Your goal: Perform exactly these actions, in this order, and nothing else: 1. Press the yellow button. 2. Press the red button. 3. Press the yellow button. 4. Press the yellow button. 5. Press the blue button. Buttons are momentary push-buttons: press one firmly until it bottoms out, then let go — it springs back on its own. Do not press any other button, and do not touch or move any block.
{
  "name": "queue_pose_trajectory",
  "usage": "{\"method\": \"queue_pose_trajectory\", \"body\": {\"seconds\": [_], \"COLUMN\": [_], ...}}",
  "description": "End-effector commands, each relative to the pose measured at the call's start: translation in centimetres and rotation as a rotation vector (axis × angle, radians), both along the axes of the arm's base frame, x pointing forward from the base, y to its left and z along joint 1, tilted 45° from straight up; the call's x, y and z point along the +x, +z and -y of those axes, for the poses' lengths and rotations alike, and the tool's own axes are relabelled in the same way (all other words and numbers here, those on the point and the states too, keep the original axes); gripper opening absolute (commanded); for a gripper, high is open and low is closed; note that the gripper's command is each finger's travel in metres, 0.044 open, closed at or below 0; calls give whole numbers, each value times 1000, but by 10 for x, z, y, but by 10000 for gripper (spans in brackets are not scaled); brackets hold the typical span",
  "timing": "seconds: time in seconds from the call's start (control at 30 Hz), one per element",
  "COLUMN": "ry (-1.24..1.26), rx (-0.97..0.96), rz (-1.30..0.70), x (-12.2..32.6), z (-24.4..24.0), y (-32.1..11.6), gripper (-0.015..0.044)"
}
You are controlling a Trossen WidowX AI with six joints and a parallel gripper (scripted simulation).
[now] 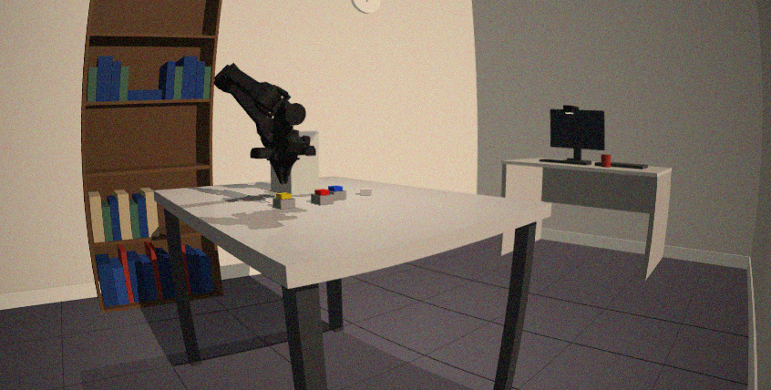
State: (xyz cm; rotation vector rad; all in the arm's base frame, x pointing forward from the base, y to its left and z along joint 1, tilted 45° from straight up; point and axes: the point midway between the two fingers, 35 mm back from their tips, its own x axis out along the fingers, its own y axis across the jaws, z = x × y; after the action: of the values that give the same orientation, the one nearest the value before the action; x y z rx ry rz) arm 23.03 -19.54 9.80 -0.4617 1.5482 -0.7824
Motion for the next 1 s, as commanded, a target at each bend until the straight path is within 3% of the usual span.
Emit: {"method": "queue_pose_trajectory", "body": {"seconds": [0.0,0.97], "ry": [0,0], "rx": [0,-1], "rz": [-5,-6], "x": [-1,-7], "z": [1,25], "y": [-1,-26], "gripper": [20,20]}}
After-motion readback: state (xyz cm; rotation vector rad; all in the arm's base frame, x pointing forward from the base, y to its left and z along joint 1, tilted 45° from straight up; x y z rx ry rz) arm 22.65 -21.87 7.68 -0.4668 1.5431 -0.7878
